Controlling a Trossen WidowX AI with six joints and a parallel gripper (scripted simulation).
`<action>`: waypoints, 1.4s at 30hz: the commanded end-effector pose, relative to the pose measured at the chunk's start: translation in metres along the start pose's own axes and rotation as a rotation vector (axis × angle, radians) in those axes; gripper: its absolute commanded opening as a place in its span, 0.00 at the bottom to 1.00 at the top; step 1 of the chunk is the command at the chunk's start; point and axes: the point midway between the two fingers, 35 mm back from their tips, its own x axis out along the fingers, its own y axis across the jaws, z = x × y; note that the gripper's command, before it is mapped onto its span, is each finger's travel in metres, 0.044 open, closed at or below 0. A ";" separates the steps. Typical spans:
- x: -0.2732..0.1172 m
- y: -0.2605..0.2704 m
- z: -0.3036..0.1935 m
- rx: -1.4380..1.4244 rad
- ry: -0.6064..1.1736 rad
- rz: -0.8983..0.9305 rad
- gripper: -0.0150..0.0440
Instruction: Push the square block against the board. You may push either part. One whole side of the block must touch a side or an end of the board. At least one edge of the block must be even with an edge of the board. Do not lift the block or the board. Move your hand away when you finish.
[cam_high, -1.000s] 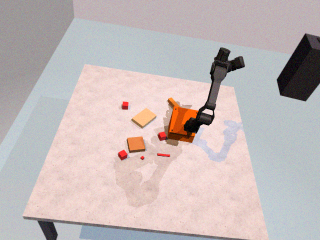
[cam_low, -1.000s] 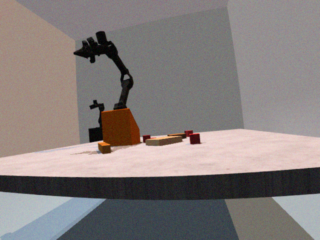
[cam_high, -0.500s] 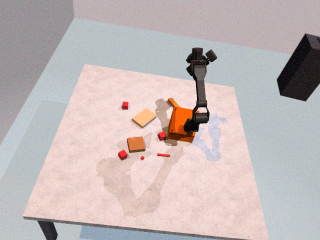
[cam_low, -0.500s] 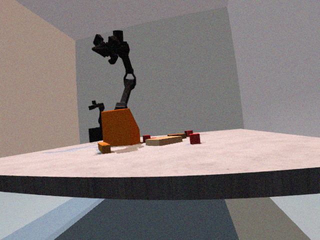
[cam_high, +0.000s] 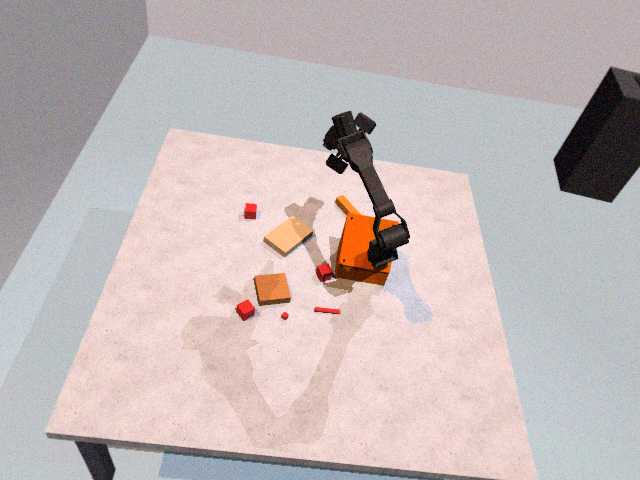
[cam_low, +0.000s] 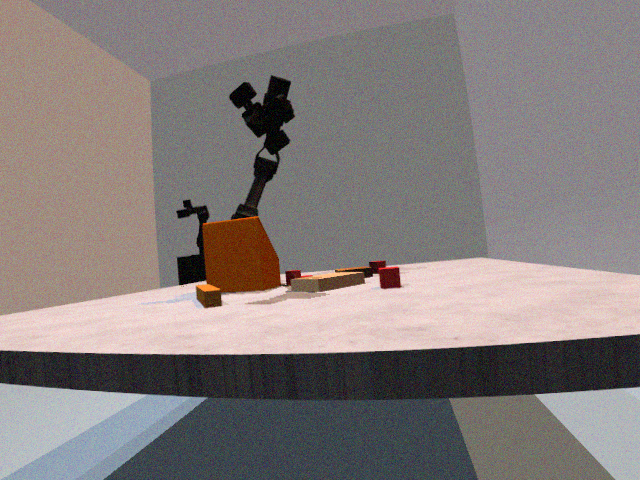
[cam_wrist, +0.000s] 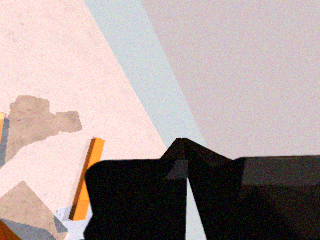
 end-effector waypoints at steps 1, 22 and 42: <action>0.001 0.044 0.017 -0.073 -0.043 0.095 0.25; -0.022 0.282 0.014 -0.450 -0.109 0.690 0.25; -0.066 0.409 -0.073 -0.671 0.039 1.112 0.25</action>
